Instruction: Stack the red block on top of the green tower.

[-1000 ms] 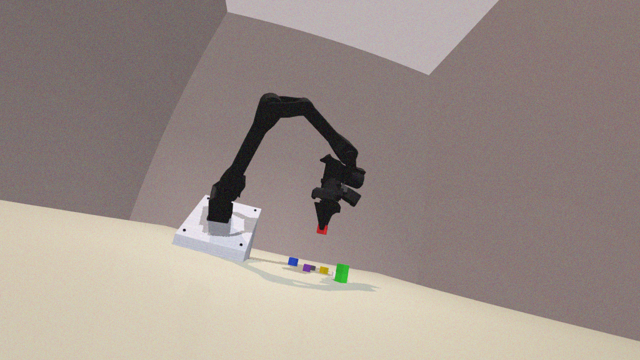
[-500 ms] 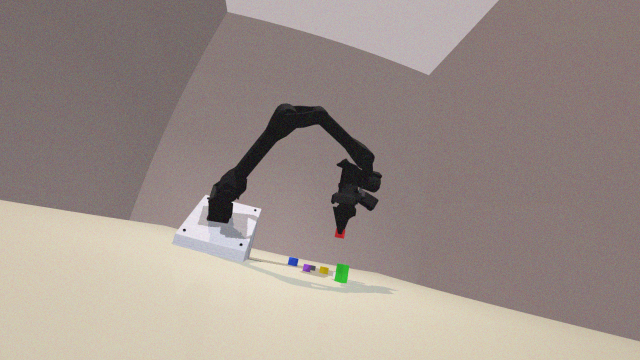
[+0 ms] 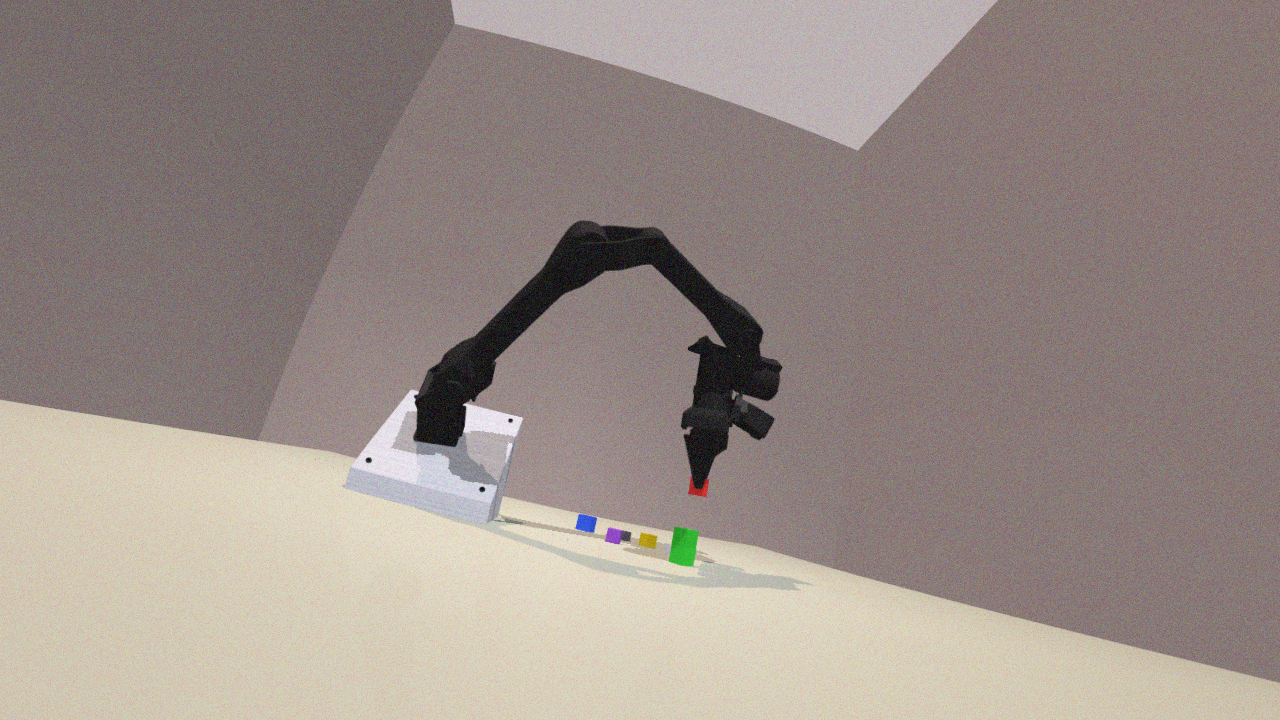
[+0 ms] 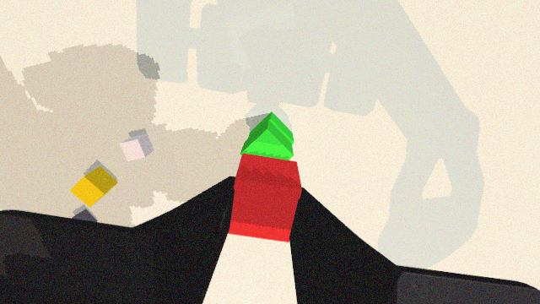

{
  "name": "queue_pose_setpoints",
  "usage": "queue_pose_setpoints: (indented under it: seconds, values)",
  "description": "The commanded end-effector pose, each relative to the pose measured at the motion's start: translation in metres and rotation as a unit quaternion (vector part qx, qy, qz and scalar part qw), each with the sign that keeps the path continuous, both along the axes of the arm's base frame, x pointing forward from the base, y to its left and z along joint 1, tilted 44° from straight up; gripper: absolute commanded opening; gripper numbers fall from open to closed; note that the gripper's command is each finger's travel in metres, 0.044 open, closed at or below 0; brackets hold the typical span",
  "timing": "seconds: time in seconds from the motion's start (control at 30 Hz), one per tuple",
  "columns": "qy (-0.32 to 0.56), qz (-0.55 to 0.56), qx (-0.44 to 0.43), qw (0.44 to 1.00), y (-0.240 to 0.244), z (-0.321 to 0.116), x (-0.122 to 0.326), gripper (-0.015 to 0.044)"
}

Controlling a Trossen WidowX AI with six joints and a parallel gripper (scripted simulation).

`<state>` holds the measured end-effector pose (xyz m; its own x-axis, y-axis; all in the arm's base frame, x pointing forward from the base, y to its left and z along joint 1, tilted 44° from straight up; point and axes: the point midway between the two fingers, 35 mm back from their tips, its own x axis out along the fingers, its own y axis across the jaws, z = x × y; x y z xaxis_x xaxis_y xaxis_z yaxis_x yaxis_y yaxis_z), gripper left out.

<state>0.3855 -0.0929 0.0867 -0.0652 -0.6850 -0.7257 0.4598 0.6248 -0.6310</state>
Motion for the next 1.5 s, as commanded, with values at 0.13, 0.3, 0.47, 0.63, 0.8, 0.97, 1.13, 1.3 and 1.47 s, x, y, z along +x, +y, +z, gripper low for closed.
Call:
queue_pose_setpoints:
  seconds: [0.13, 0.3, 0.47, 0.63, 0.8, 0.97, 1.13, 1.3, 1.47]
  values:
    - [0.011, -0.002, -0.003, 1.0, -0.012, -0.015, -0.004, 0.0]
    - [0.011, -0.002, -0.003, 1.0, -0.022, -0.026, -0.006, 0.0]
    - [0.011, -0.002, -0.003, 1.0, -0.032, -0.036, -0.007, 0.0]
    - [0.011, -0.002, -0.003, 1.0, -0.032, -0.036, -0.007, 0.0]
    - [0.011, -0.002, -0.003, 1.0, -0.032, -0.036, -0.007, 0.0]
    - [0.011, -0.002, -0.003, 1.0, -0.032, -0.036, -0.007, 0.0]
    - [0.011, -0.002, -0.003, 1.0, -0.032, -0.037, -0.007, 0.0]
    - [0.011, -0.002, -0.003, 1.0, -0.033, -0.037, -0.007, 0.0]
    - [0.011, -0.002, -0.003, 1.0, -0.033, -0.038, -0.007, 0.0]
